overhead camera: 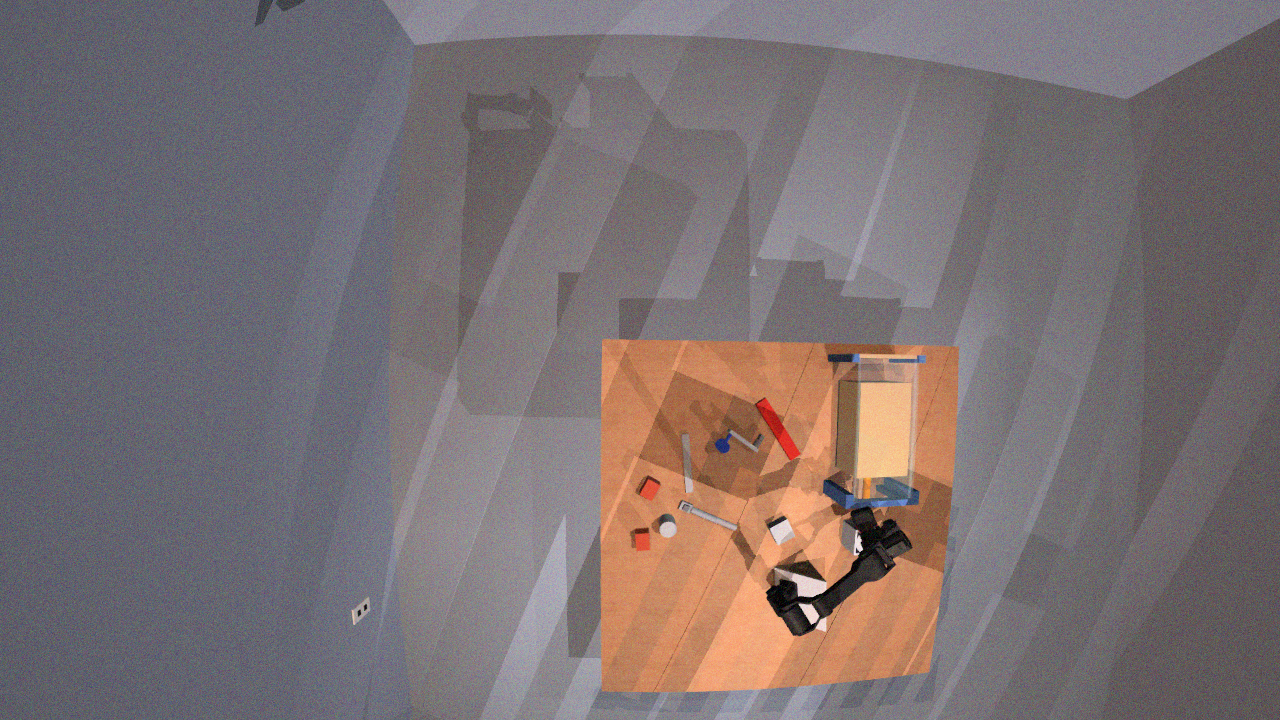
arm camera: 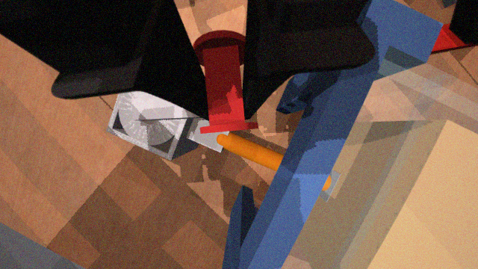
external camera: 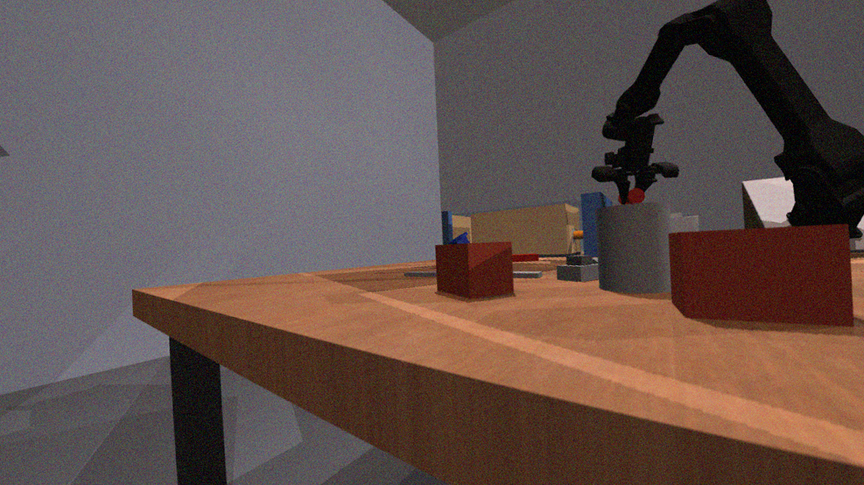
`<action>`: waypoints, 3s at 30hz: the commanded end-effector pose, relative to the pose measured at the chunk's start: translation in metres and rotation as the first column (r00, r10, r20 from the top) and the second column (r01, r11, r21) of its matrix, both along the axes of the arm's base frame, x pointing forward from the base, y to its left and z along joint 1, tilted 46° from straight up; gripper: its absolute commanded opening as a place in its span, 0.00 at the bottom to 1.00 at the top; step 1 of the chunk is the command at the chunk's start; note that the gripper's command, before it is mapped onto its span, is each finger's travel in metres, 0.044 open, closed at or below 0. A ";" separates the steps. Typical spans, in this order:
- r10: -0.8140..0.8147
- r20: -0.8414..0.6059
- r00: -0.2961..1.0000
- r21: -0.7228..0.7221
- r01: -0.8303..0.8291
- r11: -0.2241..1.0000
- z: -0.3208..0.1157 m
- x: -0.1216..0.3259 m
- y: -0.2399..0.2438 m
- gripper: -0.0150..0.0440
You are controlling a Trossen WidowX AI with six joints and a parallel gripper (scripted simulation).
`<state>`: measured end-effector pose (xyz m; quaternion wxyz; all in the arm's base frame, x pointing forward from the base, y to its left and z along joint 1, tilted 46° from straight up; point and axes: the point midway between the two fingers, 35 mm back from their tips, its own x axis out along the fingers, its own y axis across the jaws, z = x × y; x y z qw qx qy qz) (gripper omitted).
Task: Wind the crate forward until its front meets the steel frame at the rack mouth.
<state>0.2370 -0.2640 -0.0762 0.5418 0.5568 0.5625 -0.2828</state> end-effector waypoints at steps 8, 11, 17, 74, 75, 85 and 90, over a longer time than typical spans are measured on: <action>0.001 -0.010 1.000 0.027 -0.001 1.000 0.010 -0.010 0.018 0.25; 0.001 -0.010 1.000 0.027 -0.001 1.000 0.012 -0.012 0.020 0.25; 0.001 -0.011 1.000 0.028 -0.001 1.000 0.016 -0.016 0.024 0.25; 0.001 -0.015 1.000 0.030 0.000 1.000 0.038 -0.071 0.051 0.25; 0.001 -0.015 1.000 0.030 0.000 1.000 0.038 -0.072 0.052 0.25; 0.001 -0.016 1.000 0.030 0.000 1.000 0.039 -0.084 0.053 0.25; 0.001 -0.016 1.000 0.030 0.000 1.000 0.039 -0.090 0.054 0.25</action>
